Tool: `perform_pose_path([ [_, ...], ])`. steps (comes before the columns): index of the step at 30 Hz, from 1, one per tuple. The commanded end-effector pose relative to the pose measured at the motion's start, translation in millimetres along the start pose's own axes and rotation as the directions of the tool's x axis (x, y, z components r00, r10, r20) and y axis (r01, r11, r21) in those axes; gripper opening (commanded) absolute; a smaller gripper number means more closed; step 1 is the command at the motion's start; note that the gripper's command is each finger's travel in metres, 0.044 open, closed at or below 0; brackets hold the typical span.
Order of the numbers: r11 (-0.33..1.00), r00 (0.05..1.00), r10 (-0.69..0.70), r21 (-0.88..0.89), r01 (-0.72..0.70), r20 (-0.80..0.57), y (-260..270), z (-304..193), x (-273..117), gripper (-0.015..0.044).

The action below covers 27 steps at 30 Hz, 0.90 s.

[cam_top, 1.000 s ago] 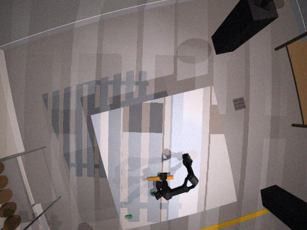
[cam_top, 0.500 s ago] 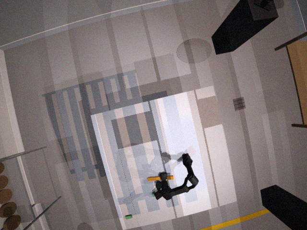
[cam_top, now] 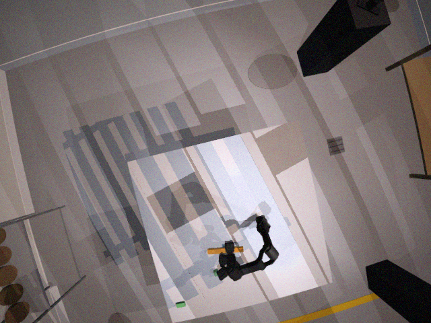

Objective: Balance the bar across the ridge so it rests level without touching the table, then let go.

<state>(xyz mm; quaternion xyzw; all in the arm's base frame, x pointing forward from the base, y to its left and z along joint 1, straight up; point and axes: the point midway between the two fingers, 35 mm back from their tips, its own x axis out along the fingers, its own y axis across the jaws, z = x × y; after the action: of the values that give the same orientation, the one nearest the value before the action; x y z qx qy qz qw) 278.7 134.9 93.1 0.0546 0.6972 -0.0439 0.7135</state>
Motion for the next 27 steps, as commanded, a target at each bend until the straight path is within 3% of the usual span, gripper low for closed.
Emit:
perform_pose_path([
  [1, 1.000, 1.000, -0.003, 0.003, 0.003, -0.001, -0.5, -0.2, 1.6, 0.0000],
  [27, 1.000, 1.000, -0.003, 0.003, 0.003, -0.001, -0.6, -0.6, 3.8, 0.0000],
])
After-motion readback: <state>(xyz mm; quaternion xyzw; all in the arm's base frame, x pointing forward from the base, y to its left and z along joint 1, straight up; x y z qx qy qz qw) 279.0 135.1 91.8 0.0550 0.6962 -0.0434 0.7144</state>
